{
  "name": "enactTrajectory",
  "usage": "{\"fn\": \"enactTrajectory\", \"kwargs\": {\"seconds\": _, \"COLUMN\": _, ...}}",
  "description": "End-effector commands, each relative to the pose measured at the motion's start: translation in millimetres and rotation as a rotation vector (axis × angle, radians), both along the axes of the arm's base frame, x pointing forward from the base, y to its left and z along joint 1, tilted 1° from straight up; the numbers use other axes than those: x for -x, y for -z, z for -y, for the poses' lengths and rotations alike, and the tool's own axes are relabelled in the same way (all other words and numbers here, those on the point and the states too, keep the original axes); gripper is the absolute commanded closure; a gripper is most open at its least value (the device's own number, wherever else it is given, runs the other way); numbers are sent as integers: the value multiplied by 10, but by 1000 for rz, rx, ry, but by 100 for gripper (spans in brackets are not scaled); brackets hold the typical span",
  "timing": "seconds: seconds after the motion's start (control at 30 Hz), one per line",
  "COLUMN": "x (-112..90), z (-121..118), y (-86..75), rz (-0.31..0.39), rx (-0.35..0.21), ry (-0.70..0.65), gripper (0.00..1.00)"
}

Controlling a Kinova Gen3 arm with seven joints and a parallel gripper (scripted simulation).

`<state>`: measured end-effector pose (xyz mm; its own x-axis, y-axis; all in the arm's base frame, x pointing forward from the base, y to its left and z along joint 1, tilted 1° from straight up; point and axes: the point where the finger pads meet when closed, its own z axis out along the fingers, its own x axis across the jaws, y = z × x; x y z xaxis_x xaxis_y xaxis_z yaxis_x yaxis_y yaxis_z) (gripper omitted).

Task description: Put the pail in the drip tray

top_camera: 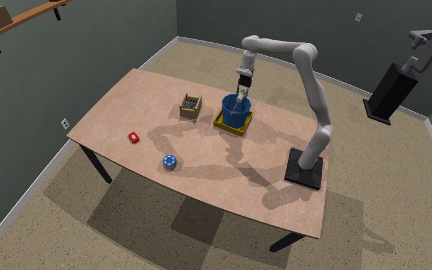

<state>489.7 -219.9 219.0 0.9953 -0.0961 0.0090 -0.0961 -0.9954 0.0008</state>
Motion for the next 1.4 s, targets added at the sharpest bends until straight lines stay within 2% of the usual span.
{"fn": "enactTrajectory", "kwargs": {"seconds": 0.0, "x": -31, "z": -8, "y": -20, "rz": 9, "rx": 3, "ry": -7, "gripper": 0}}
{"fn": "enactTrajectory", "kwargs": {"seconds": 0.37, "x": -10, "z": -20, "y": -65, "rz": 4, "rx": 0, "ry": -7, "gripper": 0}}
{"fn": "enactTrajectory", "kwargs": {"seconds": 0.77, "x": -7, "z": -20, "y": -211, "rz": 4, "rx": 0, "ry": -7, "gripper": 0}}
{"fn": "enactTrajectory", "kwargs": {"seconds": 1.27, "x": 0, "z": -19, "y": -569, "rz": 4, "rx": 0, "ry": -6, "gripper": 0}}
{"fn": "enactTrajectory", "kwargs": {"seconds": 1.37, "x": 1, "z": -19, "y": -591, "rz": 3, "rx": 0, "ry": -6, "gripper": 0}}
